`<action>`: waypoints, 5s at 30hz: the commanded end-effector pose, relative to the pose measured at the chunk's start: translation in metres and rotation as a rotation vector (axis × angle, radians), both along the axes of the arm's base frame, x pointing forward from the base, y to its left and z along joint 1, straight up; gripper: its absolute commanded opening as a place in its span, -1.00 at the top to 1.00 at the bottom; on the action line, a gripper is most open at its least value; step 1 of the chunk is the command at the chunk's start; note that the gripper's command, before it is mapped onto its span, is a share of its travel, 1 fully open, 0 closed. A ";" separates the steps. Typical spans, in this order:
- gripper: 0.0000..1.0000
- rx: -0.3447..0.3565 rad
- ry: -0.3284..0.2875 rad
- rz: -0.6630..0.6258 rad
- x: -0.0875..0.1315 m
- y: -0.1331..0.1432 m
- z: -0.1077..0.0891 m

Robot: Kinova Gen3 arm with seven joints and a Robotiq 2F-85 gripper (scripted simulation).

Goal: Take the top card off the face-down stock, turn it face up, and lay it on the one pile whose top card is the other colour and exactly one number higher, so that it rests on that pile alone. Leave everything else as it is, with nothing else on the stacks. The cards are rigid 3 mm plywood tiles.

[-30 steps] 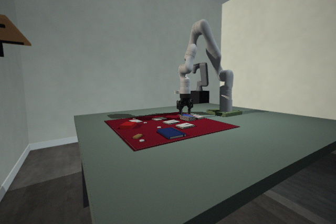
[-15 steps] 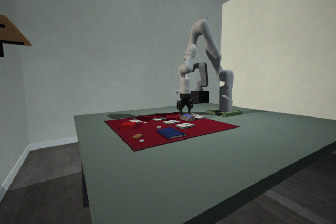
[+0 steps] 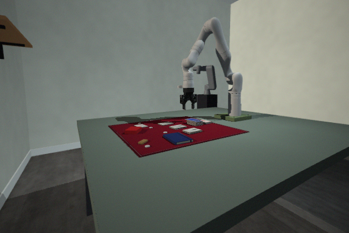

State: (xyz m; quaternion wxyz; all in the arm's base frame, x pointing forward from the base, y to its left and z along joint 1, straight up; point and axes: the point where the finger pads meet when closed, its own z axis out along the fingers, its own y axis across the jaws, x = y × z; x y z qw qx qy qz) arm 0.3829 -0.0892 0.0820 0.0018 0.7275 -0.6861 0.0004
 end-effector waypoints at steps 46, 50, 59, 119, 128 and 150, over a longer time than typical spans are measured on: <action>-0.69 0.381 0.008 -0.003 0.002 -0.008 0.002; -0.69 0.382 0.008 -0.003 0.002 -0.008 0.002; -0.69 0.382 0.008 -0.003 0.002 -0.008 -0.003; -0.69 0.382 0.008 -0.003 0.003 -0.009 -0.052; -0.69 0.382 0.008 -0.003 0.003 -0.009 -0.052; -0.69 0.382 0.008 -0.003 0.003 -0.006 -0.060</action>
